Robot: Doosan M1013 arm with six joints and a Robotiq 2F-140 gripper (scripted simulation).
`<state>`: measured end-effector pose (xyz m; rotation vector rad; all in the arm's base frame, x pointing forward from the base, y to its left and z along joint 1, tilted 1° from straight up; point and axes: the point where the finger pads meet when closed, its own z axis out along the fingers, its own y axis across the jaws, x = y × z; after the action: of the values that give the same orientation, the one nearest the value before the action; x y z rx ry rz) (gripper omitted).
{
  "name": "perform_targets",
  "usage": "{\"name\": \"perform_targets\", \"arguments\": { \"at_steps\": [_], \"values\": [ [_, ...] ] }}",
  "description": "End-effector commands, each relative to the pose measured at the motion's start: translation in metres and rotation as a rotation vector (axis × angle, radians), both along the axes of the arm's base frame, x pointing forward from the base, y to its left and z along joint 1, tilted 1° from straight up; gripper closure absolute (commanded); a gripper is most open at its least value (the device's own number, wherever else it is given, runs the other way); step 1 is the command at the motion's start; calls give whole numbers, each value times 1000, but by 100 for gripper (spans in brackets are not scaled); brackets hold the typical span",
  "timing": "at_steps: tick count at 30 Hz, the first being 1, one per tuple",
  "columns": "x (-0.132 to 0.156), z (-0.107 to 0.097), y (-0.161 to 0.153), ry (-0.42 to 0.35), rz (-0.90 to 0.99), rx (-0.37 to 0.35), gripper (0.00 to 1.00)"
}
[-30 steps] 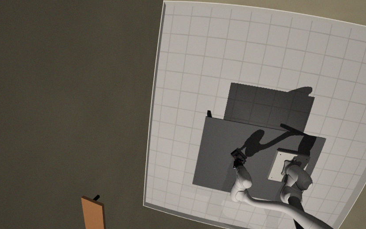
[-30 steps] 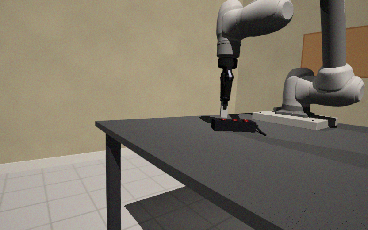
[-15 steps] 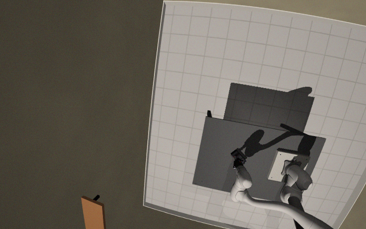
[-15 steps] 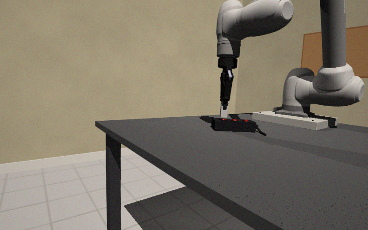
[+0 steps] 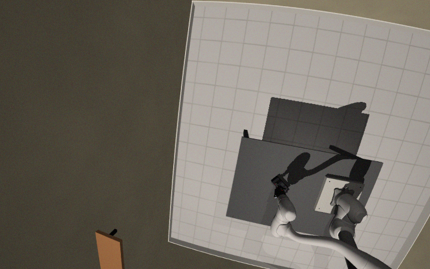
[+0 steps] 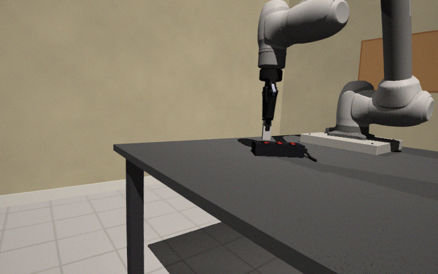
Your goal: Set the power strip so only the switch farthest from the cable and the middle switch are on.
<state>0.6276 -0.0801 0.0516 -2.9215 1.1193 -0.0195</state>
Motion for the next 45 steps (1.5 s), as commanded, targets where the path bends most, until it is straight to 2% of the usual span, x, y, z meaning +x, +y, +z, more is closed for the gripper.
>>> {"name": "perform_targets", "arguments": {
  "at_steps": [1, 45],
  "values": [
    [0, 0, 0, 0, 0, 0, 100],
    [0, -9, 0, 0, 0, 0, 100]
  ]
}}
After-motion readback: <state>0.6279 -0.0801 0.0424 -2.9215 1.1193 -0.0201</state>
